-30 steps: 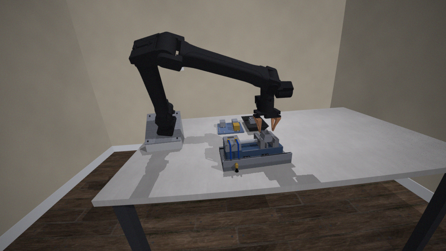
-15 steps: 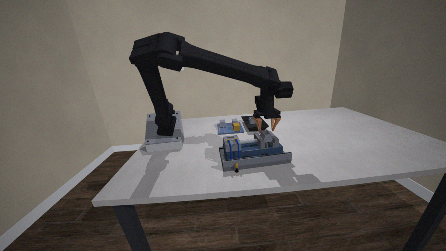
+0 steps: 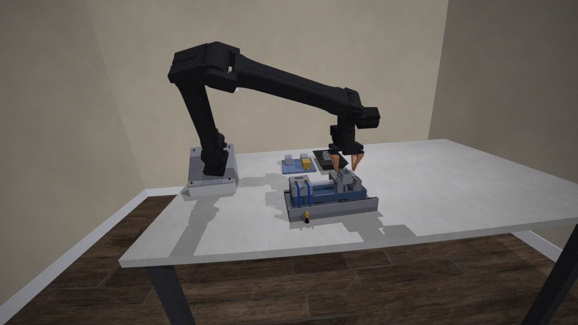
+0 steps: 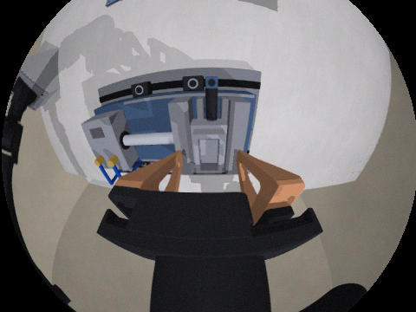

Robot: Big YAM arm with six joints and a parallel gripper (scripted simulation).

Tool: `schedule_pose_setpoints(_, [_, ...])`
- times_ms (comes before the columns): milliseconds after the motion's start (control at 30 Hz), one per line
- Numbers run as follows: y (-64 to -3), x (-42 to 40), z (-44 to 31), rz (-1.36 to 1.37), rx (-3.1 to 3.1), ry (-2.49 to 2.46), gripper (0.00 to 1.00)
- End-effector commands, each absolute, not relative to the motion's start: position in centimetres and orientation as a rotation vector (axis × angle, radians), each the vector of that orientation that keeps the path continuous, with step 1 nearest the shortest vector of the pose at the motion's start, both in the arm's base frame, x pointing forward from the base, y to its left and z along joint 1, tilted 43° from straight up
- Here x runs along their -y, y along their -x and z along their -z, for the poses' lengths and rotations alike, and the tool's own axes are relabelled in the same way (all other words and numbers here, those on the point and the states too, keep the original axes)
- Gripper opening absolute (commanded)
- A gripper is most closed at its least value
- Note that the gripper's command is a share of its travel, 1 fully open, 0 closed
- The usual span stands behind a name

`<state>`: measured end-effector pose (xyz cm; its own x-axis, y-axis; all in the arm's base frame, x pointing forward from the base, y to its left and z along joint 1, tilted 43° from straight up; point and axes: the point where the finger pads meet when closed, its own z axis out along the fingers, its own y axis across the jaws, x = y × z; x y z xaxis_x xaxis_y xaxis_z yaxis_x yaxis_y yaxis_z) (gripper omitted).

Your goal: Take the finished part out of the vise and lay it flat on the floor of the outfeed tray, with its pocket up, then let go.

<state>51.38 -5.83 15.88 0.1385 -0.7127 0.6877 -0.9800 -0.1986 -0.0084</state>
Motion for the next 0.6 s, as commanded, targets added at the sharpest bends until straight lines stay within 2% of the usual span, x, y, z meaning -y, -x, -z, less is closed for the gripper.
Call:
schedule_pose_setpoints(0, [-51.82, 6.36, -15.52, -0.792, 1.624, -1.975, 0.64])
schedule_pose_setpoints(567, [-51.84, 6.39, -15.15, -0.792, 1.619, -1.979, 0.64])
